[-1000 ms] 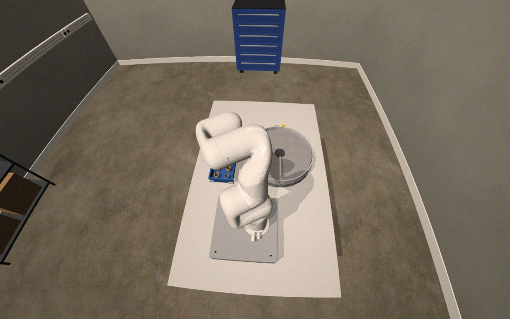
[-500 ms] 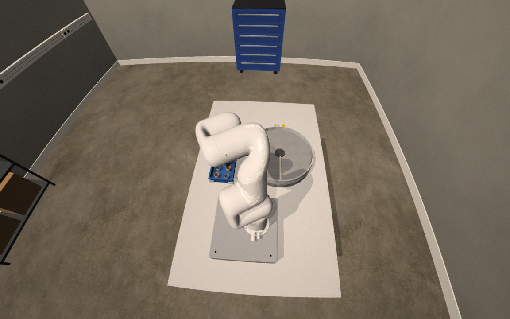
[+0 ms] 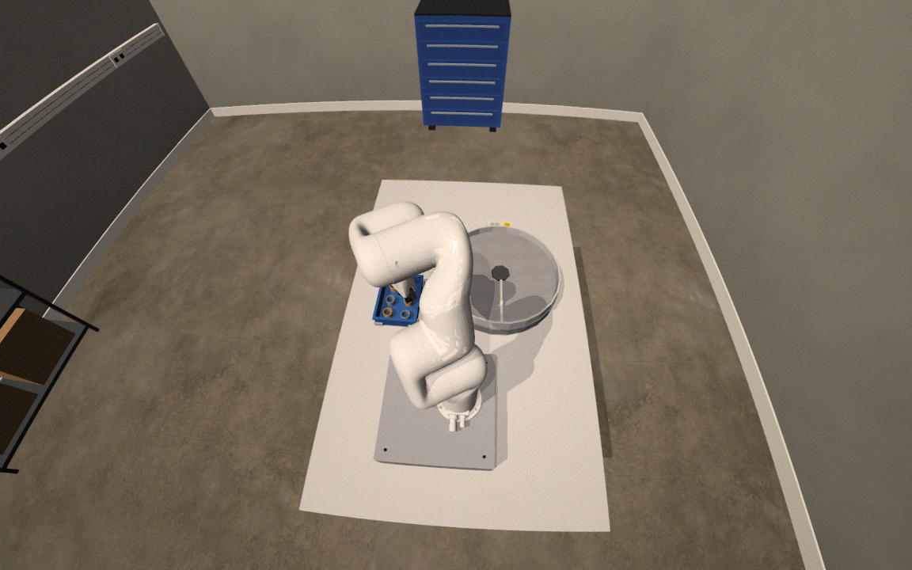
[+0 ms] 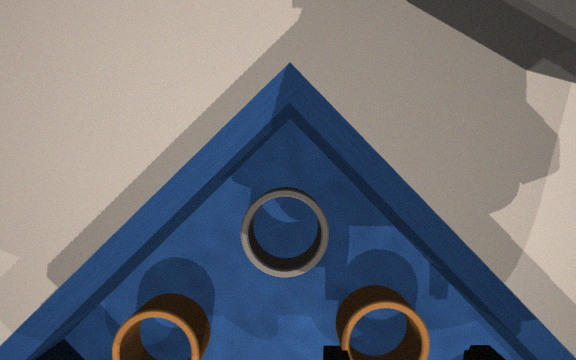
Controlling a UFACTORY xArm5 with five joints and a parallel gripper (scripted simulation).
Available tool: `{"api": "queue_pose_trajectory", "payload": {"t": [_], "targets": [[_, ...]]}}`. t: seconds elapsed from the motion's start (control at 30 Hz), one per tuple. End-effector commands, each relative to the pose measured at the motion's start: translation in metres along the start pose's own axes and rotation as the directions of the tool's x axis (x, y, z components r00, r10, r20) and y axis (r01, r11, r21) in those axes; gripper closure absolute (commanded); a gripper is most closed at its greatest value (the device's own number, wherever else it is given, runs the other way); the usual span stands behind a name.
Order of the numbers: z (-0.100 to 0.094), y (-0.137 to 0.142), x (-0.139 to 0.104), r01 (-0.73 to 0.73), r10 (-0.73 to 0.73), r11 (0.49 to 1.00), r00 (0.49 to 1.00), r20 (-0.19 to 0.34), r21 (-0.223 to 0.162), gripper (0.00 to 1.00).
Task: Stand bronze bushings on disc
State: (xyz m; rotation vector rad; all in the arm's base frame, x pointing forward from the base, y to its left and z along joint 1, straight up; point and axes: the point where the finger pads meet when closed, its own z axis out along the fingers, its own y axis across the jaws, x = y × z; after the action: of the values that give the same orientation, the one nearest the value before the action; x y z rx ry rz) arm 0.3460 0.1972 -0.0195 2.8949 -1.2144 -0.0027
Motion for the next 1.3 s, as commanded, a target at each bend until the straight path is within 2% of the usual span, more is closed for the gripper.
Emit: {"api": "queue_pose_trajectory", "payload": {"t": [0.0,0.33,0.7,1.27], "targets": [[0.001,-0.002,0.0,0.0,0.0,1.0,1.0,-0.001,0.004,0.59],[0.002,-0.002,0.0,0.0,0.0,1.0,1.0,-0.001,0.004,0.59],[0.018,-0.002,0.0,0.0,0.0,1.0,1.0,-0.001,0.004,0.59],[0.021,-0.002,0.0,0.0,0.0,1.0,1.0,-0.001,0.004,0.59]]}}
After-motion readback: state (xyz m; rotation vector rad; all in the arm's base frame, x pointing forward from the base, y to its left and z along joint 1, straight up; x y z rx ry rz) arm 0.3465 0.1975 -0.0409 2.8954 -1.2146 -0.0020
